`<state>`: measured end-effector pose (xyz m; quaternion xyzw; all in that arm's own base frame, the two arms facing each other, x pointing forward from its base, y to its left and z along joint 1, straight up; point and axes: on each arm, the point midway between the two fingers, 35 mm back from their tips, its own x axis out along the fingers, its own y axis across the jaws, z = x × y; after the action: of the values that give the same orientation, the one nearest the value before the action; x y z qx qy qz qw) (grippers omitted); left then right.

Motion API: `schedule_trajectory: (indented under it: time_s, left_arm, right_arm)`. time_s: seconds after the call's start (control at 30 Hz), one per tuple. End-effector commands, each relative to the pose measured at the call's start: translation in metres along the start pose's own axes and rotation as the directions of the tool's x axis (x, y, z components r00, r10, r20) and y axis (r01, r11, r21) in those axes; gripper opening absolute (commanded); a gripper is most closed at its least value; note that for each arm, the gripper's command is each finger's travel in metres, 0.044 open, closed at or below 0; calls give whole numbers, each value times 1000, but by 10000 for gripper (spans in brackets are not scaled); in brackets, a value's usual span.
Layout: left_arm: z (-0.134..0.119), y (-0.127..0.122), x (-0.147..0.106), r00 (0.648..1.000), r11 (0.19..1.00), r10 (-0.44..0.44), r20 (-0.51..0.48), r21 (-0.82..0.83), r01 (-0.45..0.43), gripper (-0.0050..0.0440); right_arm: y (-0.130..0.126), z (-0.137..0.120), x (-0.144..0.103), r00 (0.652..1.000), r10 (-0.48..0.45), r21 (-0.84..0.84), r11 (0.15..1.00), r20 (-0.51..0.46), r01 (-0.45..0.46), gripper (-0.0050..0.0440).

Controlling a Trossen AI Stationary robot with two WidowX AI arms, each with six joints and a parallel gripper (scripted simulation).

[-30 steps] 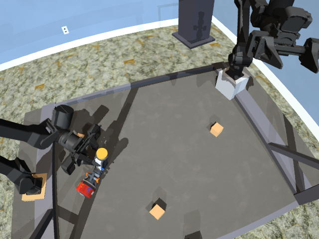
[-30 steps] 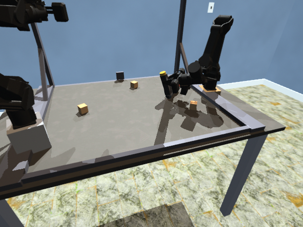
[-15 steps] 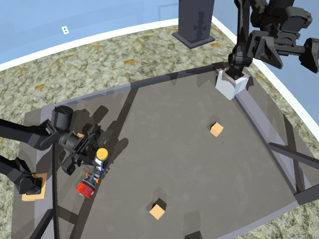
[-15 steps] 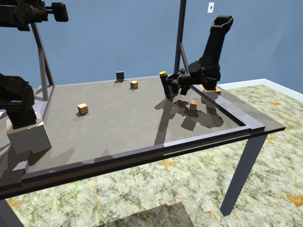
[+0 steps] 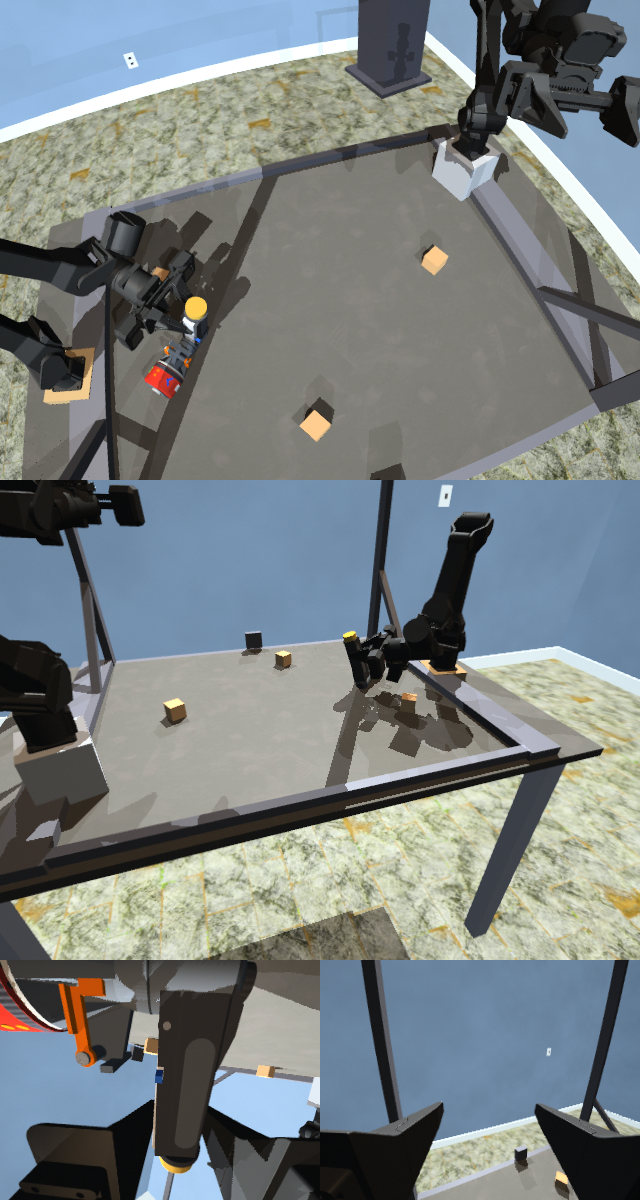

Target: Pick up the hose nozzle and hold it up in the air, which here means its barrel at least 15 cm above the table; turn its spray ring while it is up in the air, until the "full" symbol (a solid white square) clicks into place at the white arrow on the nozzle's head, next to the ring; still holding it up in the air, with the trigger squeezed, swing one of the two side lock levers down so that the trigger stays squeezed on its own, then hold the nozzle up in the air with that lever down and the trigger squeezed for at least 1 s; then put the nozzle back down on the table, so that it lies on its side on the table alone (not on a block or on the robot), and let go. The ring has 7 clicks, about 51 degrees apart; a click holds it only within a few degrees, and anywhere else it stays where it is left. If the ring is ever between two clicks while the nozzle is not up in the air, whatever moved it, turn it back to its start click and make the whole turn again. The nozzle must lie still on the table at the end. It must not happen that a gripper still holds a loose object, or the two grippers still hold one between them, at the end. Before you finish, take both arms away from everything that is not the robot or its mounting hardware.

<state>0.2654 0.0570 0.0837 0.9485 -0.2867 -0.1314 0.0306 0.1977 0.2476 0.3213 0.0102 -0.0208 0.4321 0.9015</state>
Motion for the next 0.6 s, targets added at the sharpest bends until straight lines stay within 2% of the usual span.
schedule_trajectory:
  time_s: [0.0, 0.27, 0.57]
  left_arm:
    - [2, -5, -8, 1000, 1000, -14, 25, 10, 14, 167]
    - [1, -7, -19, 999, 1000, -13, 34, 21, 13, 167]
    - [-2, -7, -16, 999, 1000, -14, 34, 16, 14, 167]
  right_arm:
    - [0, 6, 0, 1000, -2, 3, 1000, 15, 2, 410]
    - [0, 6, 0, 1000, -2, 3, 1000, 15, 2, 410]
    - [0, 6, 0, 1000, -2, 3, 1000, 15, 2, 410]
